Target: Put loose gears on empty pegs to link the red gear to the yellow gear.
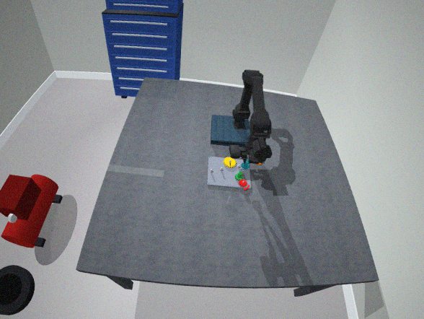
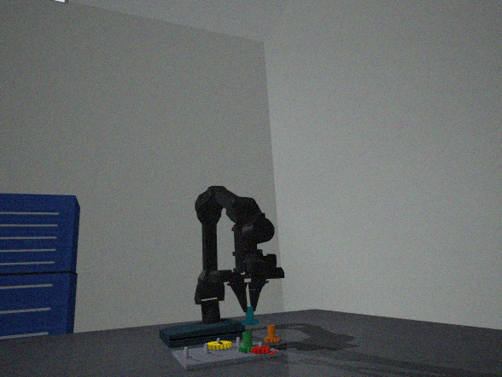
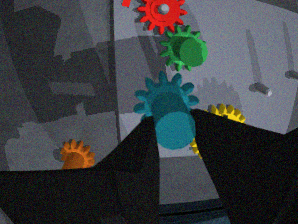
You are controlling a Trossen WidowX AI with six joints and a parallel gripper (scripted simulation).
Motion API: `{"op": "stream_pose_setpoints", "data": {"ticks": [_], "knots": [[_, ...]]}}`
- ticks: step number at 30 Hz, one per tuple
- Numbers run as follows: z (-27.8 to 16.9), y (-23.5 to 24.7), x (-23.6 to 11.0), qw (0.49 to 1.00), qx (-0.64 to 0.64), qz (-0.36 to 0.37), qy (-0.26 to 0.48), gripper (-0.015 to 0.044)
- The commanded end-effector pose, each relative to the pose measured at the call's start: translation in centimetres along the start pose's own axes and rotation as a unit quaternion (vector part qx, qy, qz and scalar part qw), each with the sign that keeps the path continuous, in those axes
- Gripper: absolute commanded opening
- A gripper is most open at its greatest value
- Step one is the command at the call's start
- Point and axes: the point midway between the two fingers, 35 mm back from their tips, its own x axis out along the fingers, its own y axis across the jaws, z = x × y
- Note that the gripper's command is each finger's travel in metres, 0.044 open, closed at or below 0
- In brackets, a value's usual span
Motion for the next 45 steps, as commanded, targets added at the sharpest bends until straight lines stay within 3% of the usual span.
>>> {"op": "stream_pose_setpoints", "data": {"ticks": [1, 22, 34, 45], "knots": [[0.0, -0.1, 0.0, 0.999, 0.052, -0.003, 0.001, 0.0000], [0.0, -0.1, -0.1, 0.940, 0.341, -0.003, 0.000, 0.0000], [0.0, -0.1, 0.0, 0.941, 0.339, -0.003, 0.000, 0.0000], [-0.1, -0.1, 1.3, 0.969, 0.246, -0.003, 0.000, 0.0000]]}}
